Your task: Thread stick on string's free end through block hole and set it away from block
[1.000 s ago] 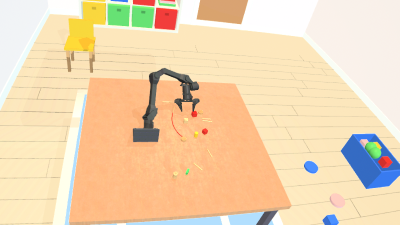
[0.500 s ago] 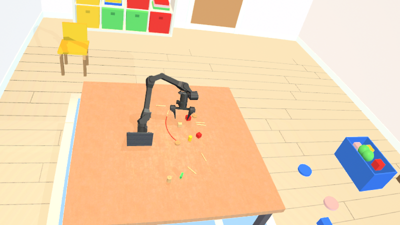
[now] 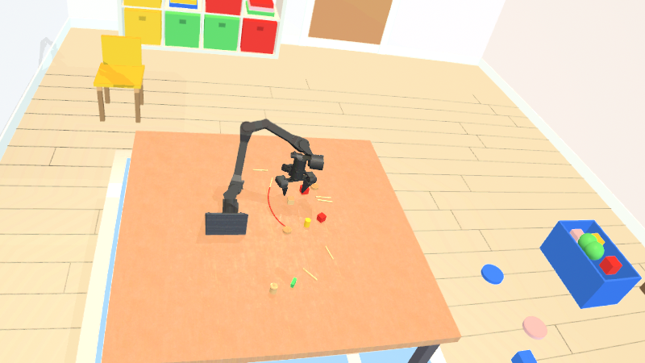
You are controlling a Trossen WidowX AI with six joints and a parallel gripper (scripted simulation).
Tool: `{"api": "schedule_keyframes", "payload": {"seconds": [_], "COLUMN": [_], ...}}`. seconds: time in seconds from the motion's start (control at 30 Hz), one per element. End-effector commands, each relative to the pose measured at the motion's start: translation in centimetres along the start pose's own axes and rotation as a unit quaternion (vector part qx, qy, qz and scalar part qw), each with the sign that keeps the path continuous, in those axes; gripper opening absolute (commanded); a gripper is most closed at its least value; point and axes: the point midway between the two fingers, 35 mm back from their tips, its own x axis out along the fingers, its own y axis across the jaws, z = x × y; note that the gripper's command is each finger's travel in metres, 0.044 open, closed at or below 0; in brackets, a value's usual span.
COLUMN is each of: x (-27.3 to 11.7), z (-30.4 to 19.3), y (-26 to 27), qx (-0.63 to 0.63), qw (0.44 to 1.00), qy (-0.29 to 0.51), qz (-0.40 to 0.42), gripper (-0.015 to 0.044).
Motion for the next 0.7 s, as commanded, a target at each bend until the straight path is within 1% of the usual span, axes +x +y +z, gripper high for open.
{"api": "schedule_keyframes", "payload": {"seconds": [0.0, 0.43, 0.67], "x": [-0.49, -0.40, -0.40], "z": [-0.75, -0.70, -0.70], "y": [0.38, 0.37, 0.37], "qx": [-0.042, -0.042, -0.042], "qw": [0.999, 0.999, 0.999], "qy": [-0.026, -0.026, -0.026], "qz": [-0.020, -0.020, -0.020], "gripper": [0.0440, 0.0440, 0.0256]}}
